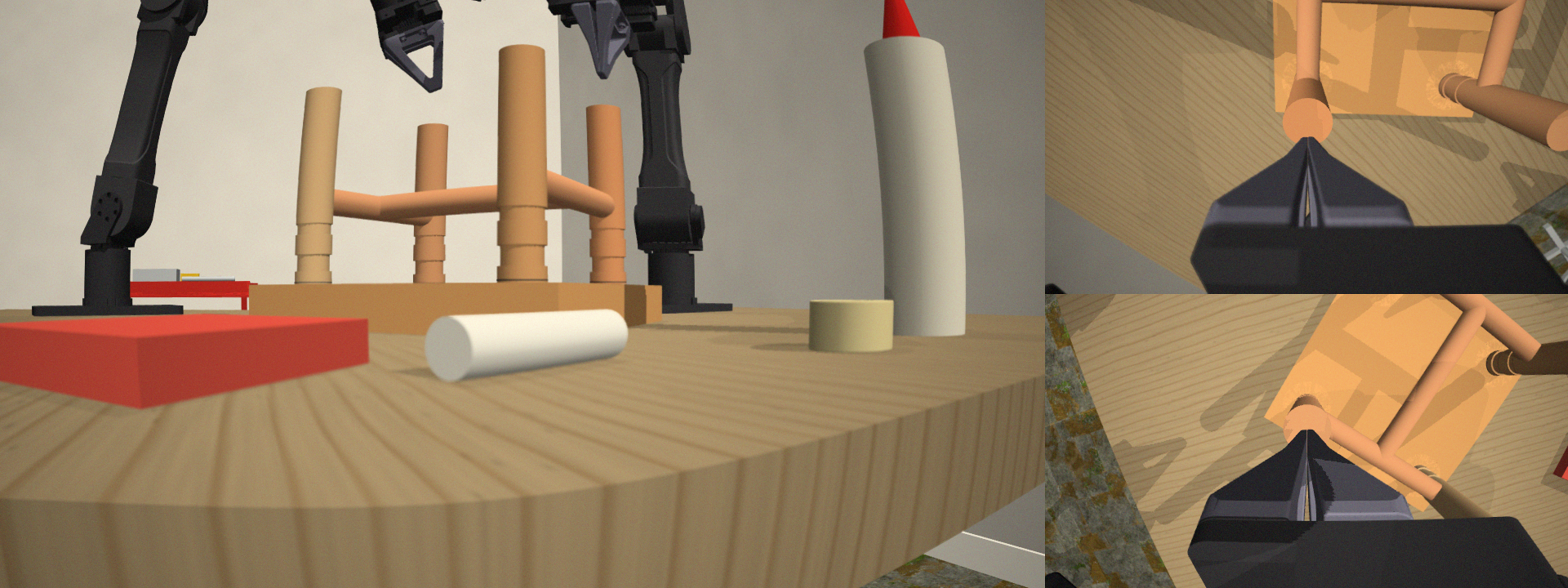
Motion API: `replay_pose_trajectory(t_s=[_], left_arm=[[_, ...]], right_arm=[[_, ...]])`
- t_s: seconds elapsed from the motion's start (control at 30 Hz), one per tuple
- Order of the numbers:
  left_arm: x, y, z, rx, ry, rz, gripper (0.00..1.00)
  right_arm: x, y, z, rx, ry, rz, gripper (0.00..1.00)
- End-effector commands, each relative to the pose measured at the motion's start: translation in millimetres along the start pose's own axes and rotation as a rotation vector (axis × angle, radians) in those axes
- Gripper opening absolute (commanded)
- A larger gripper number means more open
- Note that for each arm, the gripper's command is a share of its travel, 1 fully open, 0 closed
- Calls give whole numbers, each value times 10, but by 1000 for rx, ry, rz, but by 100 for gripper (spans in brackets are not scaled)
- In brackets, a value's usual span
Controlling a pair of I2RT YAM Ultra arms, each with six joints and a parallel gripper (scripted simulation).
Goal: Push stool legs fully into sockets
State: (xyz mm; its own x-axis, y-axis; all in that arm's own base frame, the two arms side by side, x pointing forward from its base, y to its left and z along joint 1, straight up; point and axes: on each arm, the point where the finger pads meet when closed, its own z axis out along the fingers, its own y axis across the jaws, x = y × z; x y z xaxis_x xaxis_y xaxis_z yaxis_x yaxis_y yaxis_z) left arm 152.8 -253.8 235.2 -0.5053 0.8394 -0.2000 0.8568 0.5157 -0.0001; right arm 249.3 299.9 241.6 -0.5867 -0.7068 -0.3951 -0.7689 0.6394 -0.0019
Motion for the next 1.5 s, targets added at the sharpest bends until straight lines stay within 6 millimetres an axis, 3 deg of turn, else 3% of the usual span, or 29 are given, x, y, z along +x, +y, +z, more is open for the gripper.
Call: replay_pose_trajectory(t_s=[0.0,0.27,0.37,0.57,0.73,0.8,0.83,0.93,1.47], left_arm=[[-2,1,0,2,-28,-6,0],[16,-7,117,3,-29,-4,0],[-22,-3,75,2,-47,-3,0],[35,-22,220,4,-27,1,0],[-48,-25,110,4,-71,2,0],[-50,-25,122,4,-67,2,0],[-46,-25,153,4,-57,2,0],[-46,-25,153,4,-57,2,0],[-46,-25,150,4,-58,2,0]], right_arm=[[-117,14,-118,-7,-46,-6,0],[-116,-15,-117,-1,-46,0,0],[-116,-15,-117,-1,-46,0,0],[-116,-15,-117,-1,-46,0,0],[-116,-15,-117,-1,-46,0,0],[-116,-15,-117,-1,-46,0,0],[12,-18,-29,-1,-23,1,0],[-65,-4,-24,-2,-37,-2,0],[84,-23,166,-1,-27,1,0]])
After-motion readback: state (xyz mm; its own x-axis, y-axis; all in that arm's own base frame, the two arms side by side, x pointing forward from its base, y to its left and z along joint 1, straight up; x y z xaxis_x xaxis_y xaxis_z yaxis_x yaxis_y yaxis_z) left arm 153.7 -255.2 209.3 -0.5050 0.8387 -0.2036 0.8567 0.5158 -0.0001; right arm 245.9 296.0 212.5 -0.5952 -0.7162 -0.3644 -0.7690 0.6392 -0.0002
